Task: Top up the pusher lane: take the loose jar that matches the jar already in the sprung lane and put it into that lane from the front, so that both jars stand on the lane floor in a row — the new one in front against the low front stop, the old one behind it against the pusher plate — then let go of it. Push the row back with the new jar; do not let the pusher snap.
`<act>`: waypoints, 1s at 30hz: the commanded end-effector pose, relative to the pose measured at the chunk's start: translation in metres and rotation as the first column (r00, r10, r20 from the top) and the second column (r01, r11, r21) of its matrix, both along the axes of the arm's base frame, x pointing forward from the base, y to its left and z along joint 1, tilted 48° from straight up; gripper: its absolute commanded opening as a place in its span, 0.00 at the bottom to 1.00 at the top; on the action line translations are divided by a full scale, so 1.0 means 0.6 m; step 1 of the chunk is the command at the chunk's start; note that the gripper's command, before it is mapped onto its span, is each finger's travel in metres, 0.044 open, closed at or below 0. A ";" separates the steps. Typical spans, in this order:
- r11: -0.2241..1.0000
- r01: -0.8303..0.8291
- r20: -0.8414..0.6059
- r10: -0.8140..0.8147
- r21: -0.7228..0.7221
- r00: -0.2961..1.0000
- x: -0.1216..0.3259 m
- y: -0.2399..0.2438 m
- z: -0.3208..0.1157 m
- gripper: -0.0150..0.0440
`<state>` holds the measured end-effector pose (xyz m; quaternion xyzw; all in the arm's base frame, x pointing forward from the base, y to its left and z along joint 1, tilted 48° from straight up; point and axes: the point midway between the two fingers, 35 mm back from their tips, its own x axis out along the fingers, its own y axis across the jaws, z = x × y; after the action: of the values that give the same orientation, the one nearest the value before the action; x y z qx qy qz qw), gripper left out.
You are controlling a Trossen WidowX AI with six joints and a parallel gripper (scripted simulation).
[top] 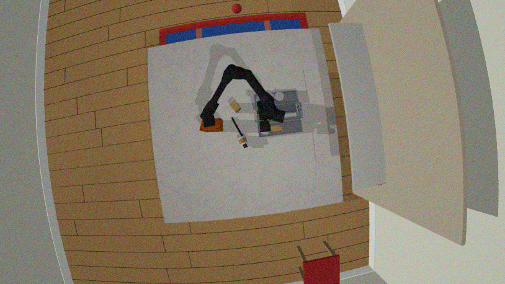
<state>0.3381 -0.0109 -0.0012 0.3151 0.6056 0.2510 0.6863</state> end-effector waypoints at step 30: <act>1.000 -0.002 0.023 0.002 0.006 1.000 0.008 0.017 -0.010 0.25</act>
<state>0.3392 -0.0039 -0.0075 0.3144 0.6040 0.2514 0.6879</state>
